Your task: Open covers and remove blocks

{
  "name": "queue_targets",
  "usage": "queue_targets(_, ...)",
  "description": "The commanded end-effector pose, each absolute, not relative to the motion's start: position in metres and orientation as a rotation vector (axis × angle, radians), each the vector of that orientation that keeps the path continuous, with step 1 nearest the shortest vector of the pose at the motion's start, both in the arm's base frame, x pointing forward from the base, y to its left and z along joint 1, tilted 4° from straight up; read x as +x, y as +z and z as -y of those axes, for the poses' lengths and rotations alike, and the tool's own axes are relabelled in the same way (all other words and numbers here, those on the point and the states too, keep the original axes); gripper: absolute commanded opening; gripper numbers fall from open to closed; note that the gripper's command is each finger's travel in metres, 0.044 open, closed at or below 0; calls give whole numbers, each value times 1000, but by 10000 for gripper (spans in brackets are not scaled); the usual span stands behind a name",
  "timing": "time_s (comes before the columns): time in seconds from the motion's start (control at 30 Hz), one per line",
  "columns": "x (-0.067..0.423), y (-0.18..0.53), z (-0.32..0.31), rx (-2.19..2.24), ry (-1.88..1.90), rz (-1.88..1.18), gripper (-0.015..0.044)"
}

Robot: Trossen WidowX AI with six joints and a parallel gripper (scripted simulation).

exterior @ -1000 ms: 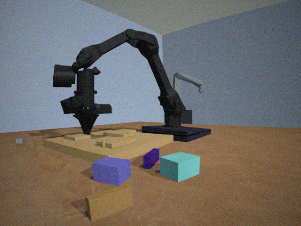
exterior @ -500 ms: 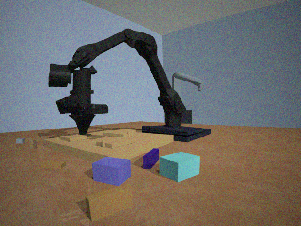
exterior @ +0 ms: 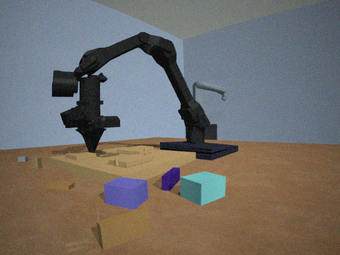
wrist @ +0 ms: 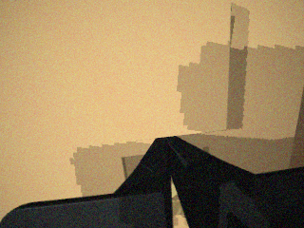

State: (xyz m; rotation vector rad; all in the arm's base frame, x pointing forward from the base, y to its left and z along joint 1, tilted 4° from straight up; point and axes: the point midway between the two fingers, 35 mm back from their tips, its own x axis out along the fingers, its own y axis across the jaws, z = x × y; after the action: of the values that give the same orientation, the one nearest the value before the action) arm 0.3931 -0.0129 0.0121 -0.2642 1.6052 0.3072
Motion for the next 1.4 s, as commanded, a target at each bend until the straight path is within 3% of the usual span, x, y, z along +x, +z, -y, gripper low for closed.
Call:
queue_targets(0.0, 398, 19, 12, -260, 306, -1591, 0)
queue_targets(1.0, 403, 58, 11, -260, 306, -1590, 0)
queue_targets(1.37, 352, 72, 4, 74, -47, -1622, 0)
